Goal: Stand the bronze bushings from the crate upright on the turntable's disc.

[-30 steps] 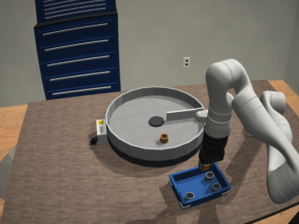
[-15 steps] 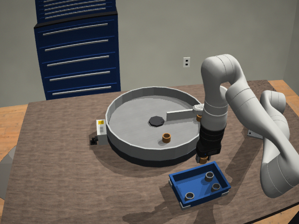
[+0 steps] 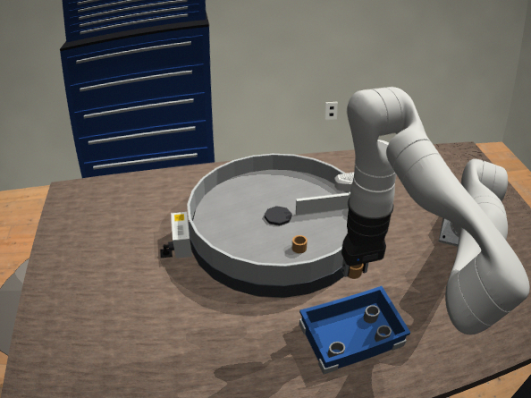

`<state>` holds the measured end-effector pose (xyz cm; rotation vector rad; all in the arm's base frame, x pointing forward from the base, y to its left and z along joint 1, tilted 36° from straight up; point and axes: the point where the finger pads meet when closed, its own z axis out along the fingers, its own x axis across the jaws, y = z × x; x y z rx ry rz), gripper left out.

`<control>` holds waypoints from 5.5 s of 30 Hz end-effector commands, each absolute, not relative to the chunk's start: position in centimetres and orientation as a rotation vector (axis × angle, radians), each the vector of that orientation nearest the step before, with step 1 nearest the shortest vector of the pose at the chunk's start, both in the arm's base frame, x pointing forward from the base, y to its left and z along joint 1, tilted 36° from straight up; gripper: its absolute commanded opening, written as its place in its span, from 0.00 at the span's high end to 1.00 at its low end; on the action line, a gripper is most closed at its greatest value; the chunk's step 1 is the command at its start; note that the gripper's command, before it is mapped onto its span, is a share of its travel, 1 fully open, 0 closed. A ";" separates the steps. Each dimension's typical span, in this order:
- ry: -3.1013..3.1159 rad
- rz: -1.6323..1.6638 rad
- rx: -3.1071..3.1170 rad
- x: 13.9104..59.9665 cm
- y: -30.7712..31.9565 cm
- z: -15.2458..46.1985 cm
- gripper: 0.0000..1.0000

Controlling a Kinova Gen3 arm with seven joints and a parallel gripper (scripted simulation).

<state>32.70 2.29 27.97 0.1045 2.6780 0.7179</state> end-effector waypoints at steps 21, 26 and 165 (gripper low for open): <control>2.667 0.715 0.121 32.7 -2.9 25.6 1.00; 2.665 0.713 0.120 32.8 -4.0 25.0 1.00; 2.662 0.703 0.119 33.0 -28.4 11.3 1.00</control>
